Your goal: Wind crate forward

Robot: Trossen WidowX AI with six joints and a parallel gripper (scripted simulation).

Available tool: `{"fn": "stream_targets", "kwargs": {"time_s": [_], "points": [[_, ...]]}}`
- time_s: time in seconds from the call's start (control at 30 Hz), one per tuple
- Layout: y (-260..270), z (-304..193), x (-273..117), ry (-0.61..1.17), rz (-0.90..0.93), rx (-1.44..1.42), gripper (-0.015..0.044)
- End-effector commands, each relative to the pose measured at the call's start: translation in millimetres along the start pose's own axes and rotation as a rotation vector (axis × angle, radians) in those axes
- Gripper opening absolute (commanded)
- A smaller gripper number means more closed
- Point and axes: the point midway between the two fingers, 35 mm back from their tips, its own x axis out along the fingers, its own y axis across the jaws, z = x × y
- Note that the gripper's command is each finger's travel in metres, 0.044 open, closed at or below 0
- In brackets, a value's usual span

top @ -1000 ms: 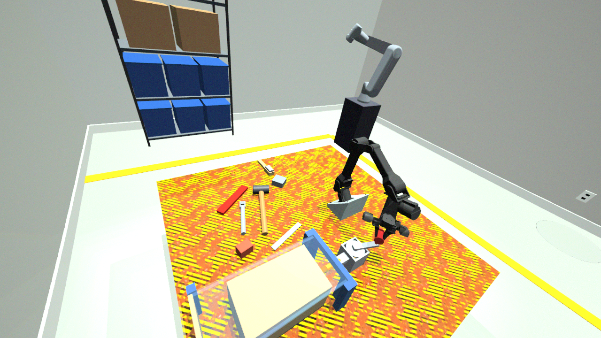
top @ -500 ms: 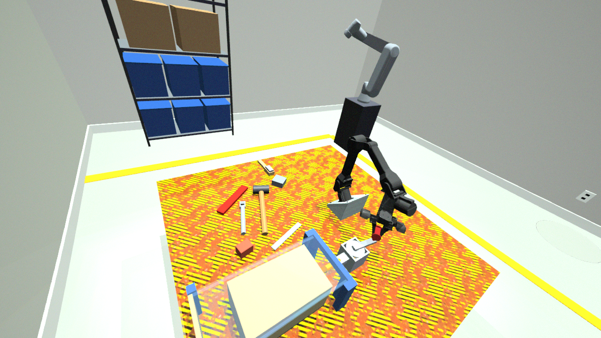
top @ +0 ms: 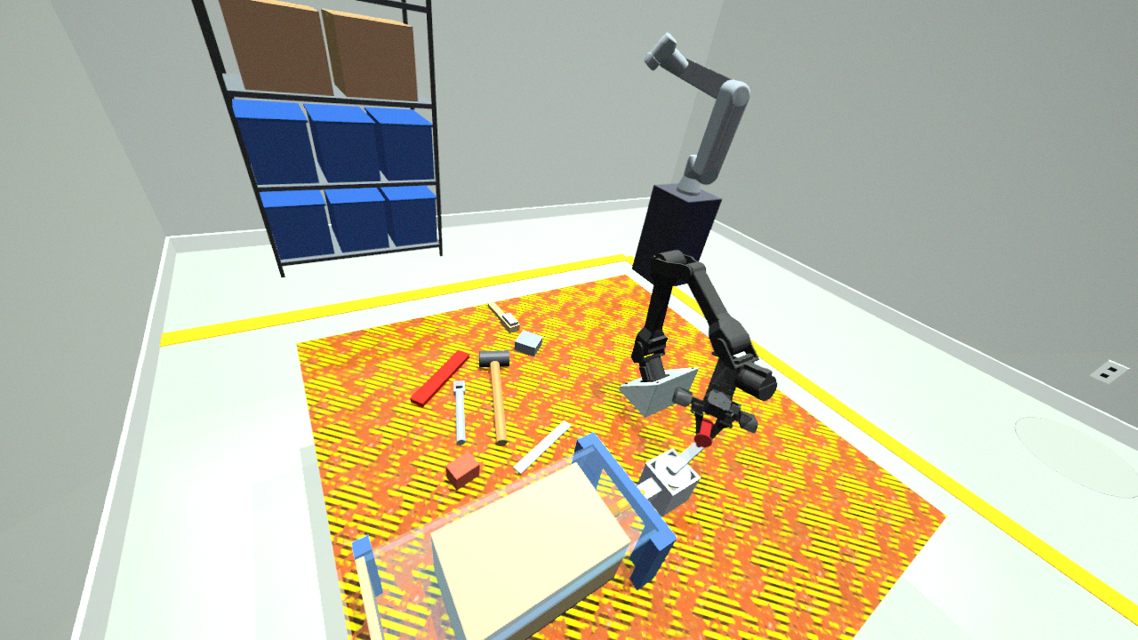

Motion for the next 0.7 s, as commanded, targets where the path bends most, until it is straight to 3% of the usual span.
{"fn": "stream_targets", "kwargs": {"time_s": [0.0,0.67], "points": [[-22,-8,0,0.01,-0.023,-0.012,0.0],[-49,-8,-1,0.01,-0.025,-0.012,0.0]]}}
